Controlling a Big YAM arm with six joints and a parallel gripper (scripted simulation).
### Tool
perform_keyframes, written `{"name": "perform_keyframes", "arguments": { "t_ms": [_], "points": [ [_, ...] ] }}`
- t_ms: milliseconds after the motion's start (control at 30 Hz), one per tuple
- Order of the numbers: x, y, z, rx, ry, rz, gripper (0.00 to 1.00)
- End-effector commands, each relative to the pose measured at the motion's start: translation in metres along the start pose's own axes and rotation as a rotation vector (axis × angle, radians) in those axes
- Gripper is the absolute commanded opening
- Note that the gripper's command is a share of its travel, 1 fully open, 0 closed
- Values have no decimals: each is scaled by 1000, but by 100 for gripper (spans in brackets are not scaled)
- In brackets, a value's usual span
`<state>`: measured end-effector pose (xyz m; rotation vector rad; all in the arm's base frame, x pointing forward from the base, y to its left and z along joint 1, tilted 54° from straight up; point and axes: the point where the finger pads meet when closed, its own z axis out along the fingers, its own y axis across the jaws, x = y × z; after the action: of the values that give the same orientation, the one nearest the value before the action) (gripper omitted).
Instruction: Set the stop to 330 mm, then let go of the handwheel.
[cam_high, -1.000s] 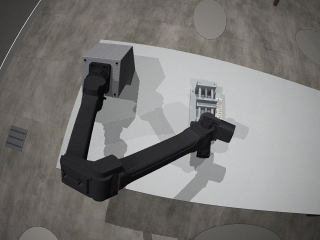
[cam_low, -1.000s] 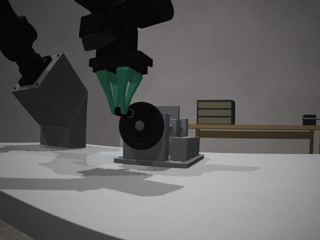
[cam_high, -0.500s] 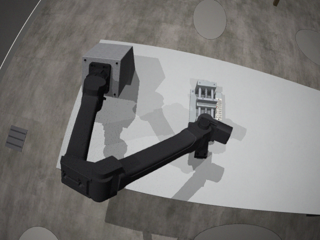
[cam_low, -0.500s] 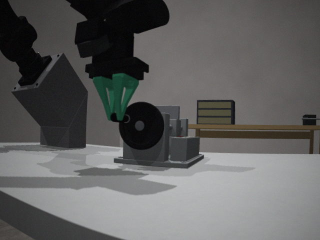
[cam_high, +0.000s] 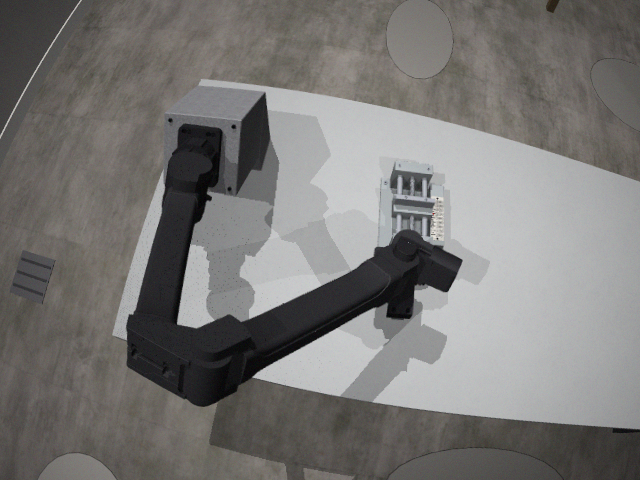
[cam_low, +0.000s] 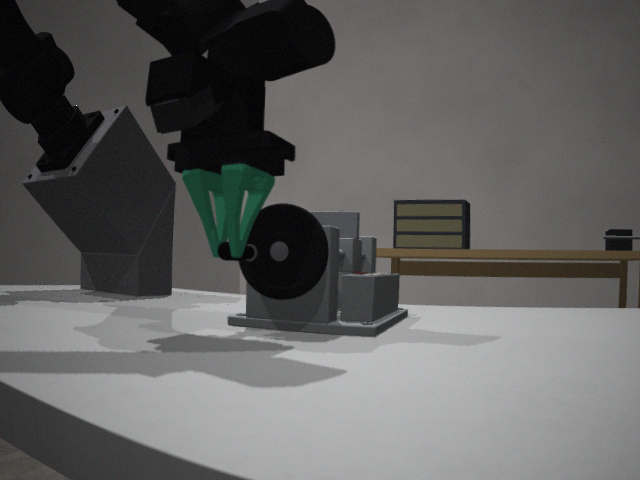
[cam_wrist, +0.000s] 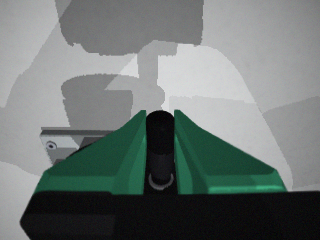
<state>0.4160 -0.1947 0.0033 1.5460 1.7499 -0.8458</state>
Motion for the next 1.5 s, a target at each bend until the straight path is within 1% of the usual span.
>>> {"name": "perform_keyframes", "arguments": {
  "t_ms": [0,67,200,267,333,400,667,967,1200,1333,1467],
  "points": [
    [2,-5,24,31,4,-5,6],
    [-2,1,27,25,1,4,6],
    [4,-7,31,37,4,-12,6],
    [4,-7,31,41,6,-17,6],
    [-1,2,31,33,2,-6,6],
    [-1,2,31,33,2,-6,6],
    [0,15,38,38,6,-12,6],
    [0,19,39,38,7,-6,6],
    [0,34,42,38,7,8,6],
    [-1,39,43,30,3,16,6],
    [0,39,42,38,6,8,6]
  ]
}}
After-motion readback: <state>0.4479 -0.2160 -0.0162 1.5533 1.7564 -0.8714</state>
